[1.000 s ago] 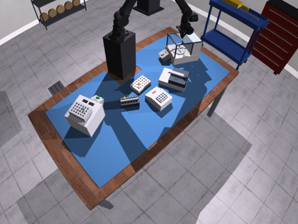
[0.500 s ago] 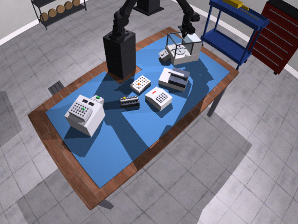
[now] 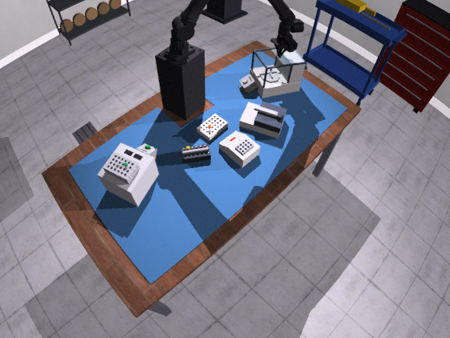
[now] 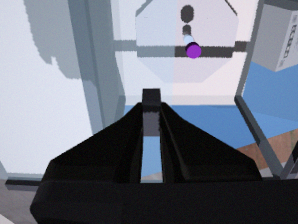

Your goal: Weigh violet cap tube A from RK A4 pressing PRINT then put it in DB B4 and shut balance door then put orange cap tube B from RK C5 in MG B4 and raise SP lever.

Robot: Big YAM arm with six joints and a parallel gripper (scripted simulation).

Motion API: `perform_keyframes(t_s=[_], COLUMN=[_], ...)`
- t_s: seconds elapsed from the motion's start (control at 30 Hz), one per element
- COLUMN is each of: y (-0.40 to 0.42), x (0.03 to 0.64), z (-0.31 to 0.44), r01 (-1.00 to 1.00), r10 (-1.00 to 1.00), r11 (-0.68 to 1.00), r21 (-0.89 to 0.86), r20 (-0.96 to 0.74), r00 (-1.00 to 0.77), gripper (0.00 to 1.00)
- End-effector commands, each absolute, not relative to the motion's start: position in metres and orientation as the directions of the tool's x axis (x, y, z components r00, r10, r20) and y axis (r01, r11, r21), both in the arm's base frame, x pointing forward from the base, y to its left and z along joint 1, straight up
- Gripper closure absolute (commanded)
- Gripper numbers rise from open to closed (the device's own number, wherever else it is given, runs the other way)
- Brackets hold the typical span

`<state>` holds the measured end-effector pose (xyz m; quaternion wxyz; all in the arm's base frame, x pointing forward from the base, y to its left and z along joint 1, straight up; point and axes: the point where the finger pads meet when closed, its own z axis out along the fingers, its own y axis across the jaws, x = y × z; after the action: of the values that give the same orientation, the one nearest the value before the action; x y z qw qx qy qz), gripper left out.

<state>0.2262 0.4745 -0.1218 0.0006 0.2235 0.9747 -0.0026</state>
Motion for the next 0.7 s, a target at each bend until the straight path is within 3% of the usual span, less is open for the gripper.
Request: perform_keyframes(t_s=[0.0,0.67], y=[0.494,0.510], x=[0.235,0.243], z=[-0.120,-0.120], r01=[0.436,0.435], r10=[0.436,0.435], r11=[0.900,0.900], r21=[0.018,0.017], r20=[0.002,0.002], r00=[-0.900,-0.900], gripper=[0.94,0.94])
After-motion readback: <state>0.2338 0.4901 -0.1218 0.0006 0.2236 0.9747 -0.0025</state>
